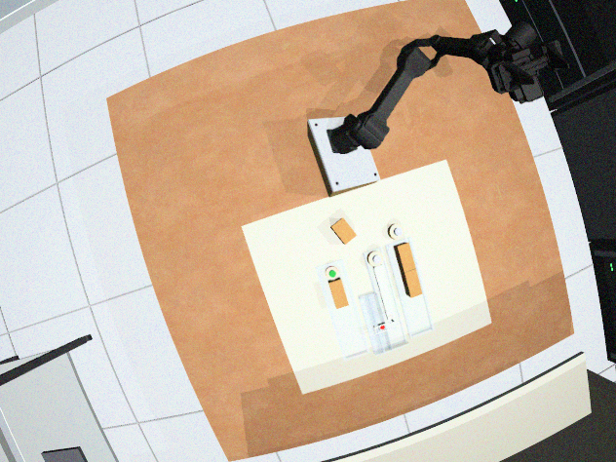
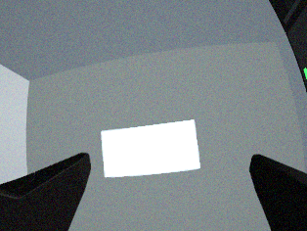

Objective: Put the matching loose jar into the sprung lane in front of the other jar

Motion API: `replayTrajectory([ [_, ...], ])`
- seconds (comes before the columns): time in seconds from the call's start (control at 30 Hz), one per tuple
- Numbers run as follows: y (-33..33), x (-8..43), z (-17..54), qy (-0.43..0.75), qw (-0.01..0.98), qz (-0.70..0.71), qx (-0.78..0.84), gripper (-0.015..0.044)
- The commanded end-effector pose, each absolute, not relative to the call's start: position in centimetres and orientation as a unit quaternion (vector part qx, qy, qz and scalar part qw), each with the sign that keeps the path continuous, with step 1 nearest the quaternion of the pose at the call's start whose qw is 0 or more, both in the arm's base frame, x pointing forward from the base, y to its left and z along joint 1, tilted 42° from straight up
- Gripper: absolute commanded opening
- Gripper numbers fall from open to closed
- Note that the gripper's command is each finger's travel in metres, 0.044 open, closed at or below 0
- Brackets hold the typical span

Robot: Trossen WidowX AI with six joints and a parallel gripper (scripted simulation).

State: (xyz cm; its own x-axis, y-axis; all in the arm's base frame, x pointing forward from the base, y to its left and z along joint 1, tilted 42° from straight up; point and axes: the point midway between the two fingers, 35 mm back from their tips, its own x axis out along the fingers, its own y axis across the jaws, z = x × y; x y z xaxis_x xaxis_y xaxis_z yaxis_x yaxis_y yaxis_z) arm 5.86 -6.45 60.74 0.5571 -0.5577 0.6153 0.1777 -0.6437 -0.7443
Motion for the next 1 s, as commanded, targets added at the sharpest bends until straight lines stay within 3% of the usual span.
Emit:
replayTrajectory([
  [0.0,-9.1,12.2,57.4,0.108,0.505,-0.366,-0.774,0.0440],
  [0.53,-9.7,30.0,40.0,0.139,0.803,-0.023,-0.579,0.0440],
  [0.97,-2.3,35.1,21.7,0.316,0.889,0.229,-0.238,0.0440],
])
